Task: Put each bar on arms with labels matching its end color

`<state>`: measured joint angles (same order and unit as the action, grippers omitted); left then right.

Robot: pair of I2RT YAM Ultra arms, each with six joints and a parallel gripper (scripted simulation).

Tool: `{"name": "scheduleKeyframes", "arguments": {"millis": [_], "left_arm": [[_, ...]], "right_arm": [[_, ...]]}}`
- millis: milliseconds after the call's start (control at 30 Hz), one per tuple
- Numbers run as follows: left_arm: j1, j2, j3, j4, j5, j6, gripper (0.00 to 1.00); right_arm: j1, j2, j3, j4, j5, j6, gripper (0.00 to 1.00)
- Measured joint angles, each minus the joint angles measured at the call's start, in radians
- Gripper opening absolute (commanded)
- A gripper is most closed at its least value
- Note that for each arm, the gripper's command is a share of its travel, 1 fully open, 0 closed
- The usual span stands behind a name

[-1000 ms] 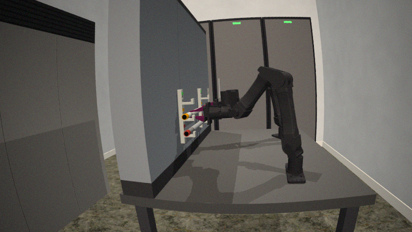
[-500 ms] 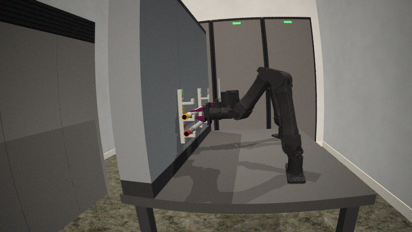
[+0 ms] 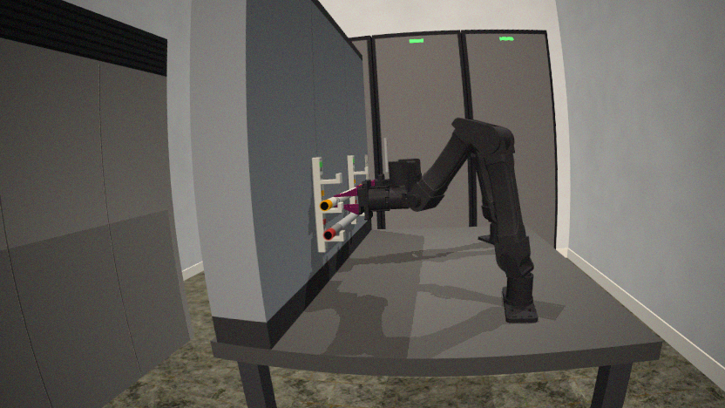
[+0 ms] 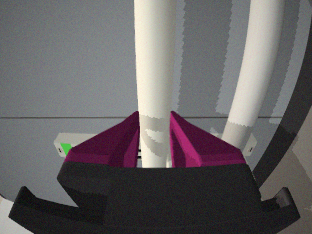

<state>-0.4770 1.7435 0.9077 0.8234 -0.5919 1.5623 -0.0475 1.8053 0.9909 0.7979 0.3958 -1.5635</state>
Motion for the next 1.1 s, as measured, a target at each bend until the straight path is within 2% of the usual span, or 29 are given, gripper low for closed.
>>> {"name": "scheduleKeyframes", "arguments": {"millis": [533,600,1100], "left_arm": [[0.000,0.000,0.000,0.000,0.002,0.011,0.47],[0.000,0.000,0.000,0.000,0.002,0.011,0.47],[0.000,0.000,0.000,0.000,0.002,0.011,0.70]], "right_arm": [[0.000,0.000,0.000,0.009,-0.002,-0.006,0.47],[0.000,0.000,0.000,0.009,-0.002,-0.006,0.47],[0.000,0.000,0.000,0.010,-0.002,-0.006,0.70]]}}
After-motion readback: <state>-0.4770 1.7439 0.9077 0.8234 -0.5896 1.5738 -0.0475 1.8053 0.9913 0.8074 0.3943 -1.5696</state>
